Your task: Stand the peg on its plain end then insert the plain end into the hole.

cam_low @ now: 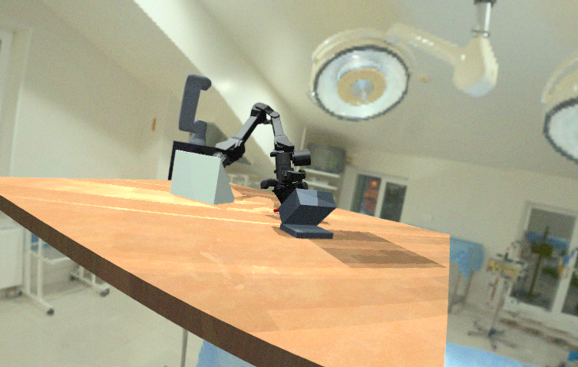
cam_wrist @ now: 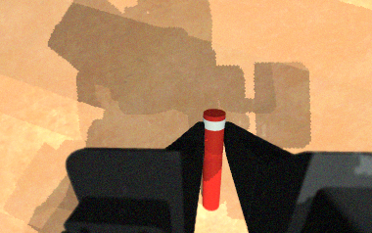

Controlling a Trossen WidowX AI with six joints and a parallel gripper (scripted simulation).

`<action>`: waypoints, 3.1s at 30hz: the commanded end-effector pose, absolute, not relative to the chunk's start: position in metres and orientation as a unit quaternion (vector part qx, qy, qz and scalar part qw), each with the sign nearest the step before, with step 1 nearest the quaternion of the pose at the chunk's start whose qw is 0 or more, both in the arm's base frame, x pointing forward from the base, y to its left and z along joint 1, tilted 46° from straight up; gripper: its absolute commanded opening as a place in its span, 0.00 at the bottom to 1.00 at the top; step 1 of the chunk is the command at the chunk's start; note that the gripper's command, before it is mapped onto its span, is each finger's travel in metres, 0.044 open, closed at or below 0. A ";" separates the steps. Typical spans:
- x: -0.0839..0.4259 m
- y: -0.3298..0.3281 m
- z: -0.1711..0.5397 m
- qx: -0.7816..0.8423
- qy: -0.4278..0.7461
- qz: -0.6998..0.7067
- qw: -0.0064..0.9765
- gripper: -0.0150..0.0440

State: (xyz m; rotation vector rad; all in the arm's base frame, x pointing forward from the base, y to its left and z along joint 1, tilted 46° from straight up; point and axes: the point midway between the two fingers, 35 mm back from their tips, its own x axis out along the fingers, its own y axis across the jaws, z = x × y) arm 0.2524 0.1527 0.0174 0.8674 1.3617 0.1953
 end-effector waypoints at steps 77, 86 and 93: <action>0.206 0.147 0.045 0.396 0.339 -0.056 0.851 0.34; 0.200 0.148 0.047 0.394 0.306 -0.072 0.864 0.34; 0.196 0.149 0.048 0.392 0.279 -0.084 0.872 0.34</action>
